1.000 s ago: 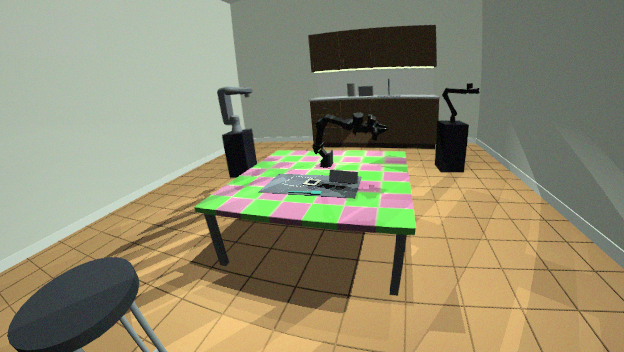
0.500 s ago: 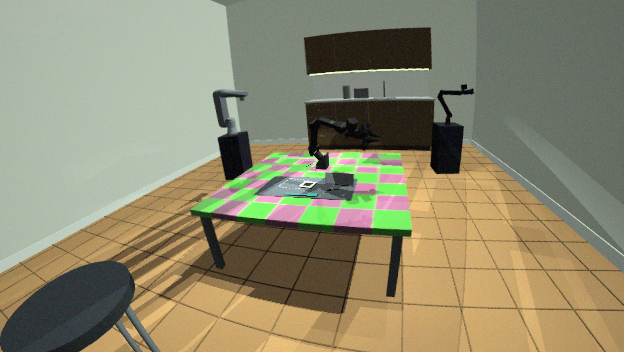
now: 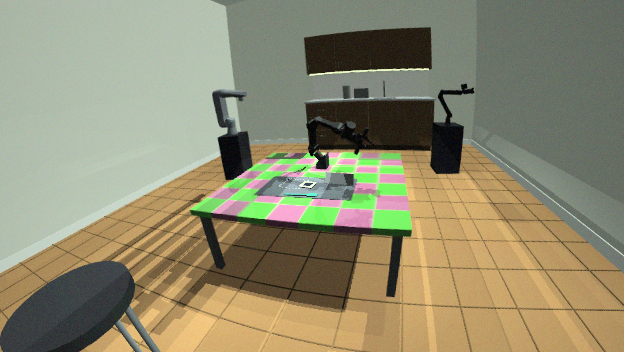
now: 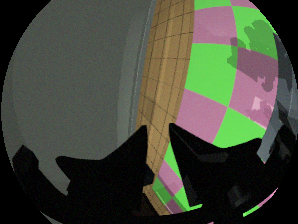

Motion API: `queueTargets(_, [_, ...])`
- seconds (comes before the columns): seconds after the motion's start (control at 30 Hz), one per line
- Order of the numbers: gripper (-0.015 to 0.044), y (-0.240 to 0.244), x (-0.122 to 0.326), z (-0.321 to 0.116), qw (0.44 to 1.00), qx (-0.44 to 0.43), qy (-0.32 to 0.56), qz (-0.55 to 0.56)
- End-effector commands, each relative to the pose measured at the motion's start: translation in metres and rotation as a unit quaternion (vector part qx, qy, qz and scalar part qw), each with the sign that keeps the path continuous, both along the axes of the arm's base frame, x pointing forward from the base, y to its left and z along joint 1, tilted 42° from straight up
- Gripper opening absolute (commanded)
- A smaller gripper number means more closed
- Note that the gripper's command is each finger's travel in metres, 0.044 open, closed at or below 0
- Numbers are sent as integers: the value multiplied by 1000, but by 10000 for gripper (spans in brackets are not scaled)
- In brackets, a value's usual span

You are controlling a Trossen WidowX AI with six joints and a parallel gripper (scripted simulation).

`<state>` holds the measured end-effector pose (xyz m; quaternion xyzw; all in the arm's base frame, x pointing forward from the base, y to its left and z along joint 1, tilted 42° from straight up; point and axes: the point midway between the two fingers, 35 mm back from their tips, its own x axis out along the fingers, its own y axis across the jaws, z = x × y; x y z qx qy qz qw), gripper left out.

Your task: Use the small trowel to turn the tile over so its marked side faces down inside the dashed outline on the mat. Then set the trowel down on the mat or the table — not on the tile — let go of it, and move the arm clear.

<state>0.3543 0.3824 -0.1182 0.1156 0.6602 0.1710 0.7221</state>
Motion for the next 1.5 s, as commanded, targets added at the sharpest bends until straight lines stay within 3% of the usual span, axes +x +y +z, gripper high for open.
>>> queueTargets(0.0, [100,-16,-2,-1,998,-27,21,-58])
queueTargets(0.7, [100,-107,-23,-2,911,-165,91,-368])
queueTargets(1.47, [100,-213,-61,22,693,-280,46,-663])
